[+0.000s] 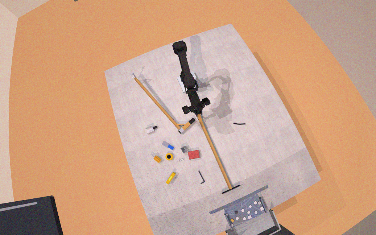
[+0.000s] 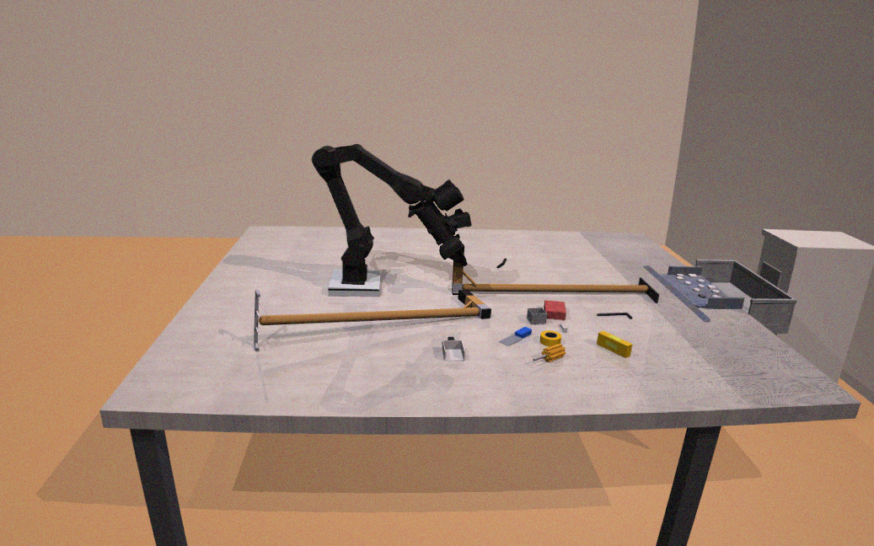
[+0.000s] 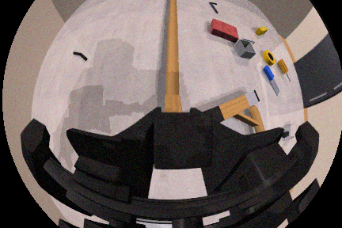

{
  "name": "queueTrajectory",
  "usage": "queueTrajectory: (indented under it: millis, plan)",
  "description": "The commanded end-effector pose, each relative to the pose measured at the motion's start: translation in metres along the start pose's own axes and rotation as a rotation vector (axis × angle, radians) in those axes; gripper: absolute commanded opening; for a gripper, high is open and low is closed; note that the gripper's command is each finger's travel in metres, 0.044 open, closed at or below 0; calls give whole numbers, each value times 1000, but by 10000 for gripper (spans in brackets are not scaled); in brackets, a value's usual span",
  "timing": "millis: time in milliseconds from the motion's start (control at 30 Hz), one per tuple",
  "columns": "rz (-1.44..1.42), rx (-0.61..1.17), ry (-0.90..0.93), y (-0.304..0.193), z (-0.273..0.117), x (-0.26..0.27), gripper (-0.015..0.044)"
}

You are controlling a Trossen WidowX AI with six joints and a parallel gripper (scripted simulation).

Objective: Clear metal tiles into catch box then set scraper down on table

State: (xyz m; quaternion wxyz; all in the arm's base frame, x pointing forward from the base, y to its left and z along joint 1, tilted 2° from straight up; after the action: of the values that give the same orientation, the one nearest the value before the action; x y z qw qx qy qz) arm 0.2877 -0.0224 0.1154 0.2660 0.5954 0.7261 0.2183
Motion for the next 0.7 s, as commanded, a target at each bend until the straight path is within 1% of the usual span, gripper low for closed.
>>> queueTrajectory:
  millis: [0,667]
  plan:
    - [-1,-10,-2,6,0,-2,0]
    - [1,-11,-4,32,15,-10,0]
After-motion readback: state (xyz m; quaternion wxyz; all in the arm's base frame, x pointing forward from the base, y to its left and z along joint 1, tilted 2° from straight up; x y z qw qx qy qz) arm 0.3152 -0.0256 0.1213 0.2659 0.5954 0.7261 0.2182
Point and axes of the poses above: the point midway between the two fingers, 35 mm back from their tips, its own z axis out along the fingers, its own x axis across the jaws, y = z × x, the point moved 1 cm from there along -z, back along the fingers, and after that the axes turned 10 degrees about -z, right-handed, at the moved point
